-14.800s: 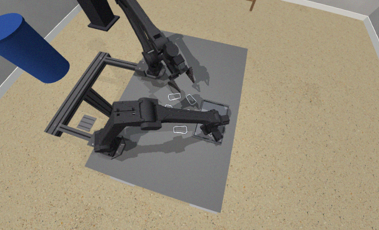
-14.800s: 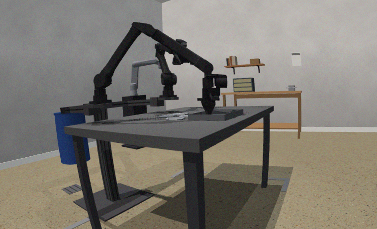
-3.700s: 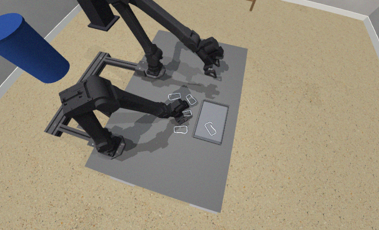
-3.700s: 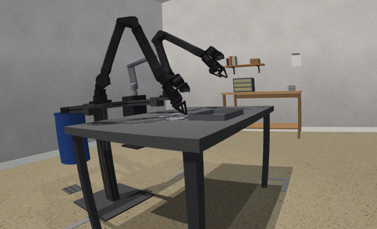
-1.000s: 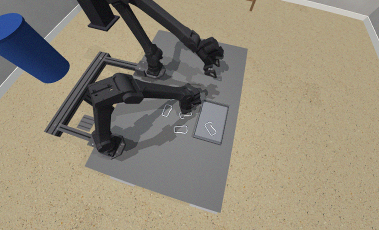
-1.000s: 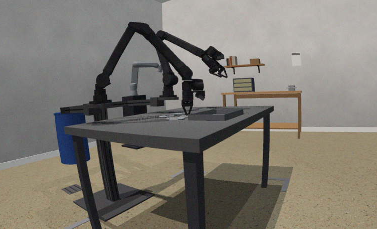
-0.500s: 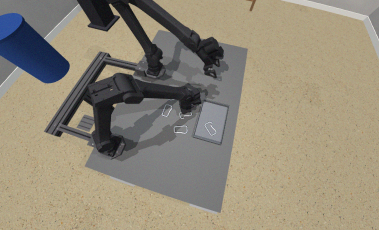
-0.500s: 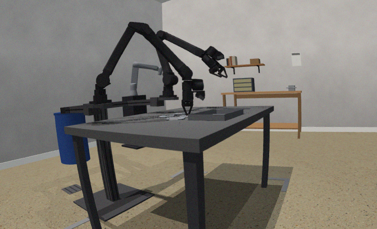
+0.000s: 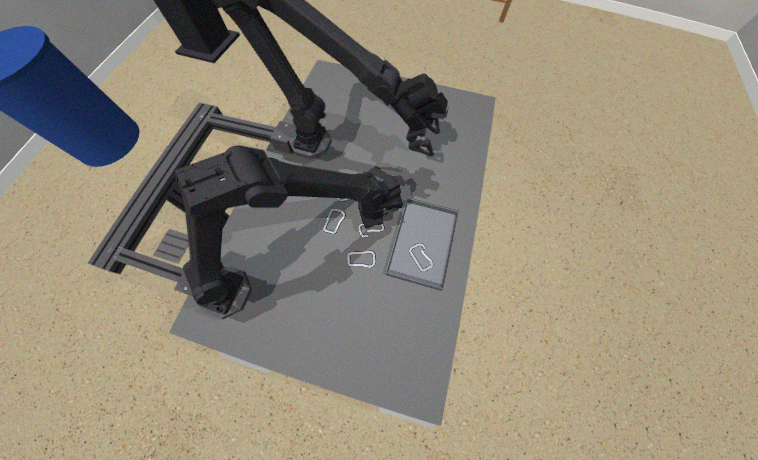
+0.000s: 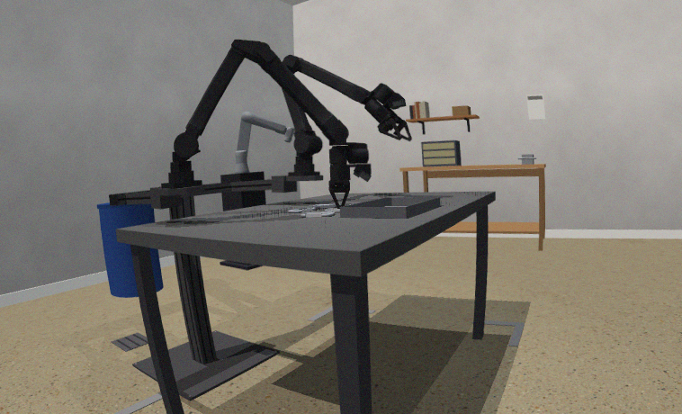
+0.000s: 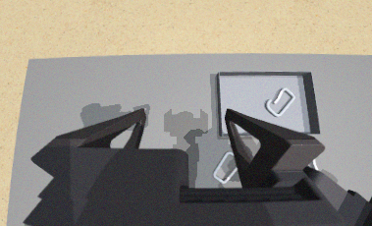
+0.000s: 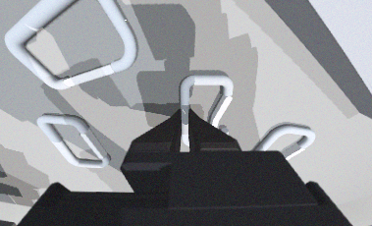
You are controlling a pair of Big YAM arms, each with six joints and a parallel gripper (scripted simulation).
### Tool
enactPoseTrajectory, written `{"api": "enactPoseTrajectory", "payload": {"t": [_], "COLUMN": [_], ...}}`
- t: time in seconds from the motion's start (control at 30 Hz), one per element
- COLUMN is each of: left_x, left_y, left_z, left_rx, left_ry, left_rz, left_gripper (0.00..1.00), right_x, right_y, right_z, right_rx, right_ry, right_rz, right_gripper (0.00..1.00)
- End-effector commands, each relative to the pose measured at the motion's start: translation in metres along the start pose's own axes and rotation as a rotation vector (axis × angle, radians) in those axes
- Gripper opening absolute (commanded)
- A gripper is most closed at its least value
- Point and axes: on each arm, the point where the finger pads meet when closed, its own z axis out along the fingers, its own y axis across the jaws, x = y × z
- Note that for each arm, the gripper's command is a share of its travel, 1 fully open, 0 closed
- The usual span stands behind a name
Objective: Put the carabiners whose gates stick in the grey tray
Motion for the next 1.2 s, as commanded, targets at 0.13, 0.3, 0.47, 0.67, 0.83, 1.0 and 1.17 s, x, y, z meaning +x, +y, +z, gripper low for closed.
{"api": "enactPoseTrajectory", "payload": {"t": [0.13,0.3,0.47,0.67,0.83,1.0,1.17], "left_x": [-0.029,-0.029,-0.029,-0.029,-0.031,-0.018,-0.012], "left_y": [0.0,0.0,0.0,0.0,0.004,-0.009,-0.016], "left_z": [-0.005,-0.005,-0.005,-0.005,0.001,0.012,0.015], "left_rx": [-0.003,-0.003,-0.003,-0.003,0.022,0.188,0.284], "left_ry": [-0.056,-0.056,-0.056,-0.056,-0.008,0.082,0.108], "left_rz": [-0.01,-0.01,-0.01,-0.01,0.148,0.377,0.488], "left_gripper": [1.0,1.0,1.0,1.0,1.0,1.0,1.0], "right_x": [-0.008,-0.008,-0.012,-0.018,-0.04,-0.073,-0.083], "right_y": [0.0,0.001,0.007,-0.009,-0.047,-0.083,-0.088], "right_z": [-0.017,-0.02,-0.053,-0.069,-0.069,-0.062,-0.063], "right_rx": [-0.012,-0.011,-0.014,-0.011,0.016,0.015,0.012], "right_ry": [-0.048,-0.045,-0.054,-0.057,-0.047,-0.021,-0.019], "right_rz": [0.012,0.02,0.012,0.001,-0.017,-0.002,-0.017], "right_gripper": [0.0,0.01,0.01,0.01,0.01,0.01,0.01]}}
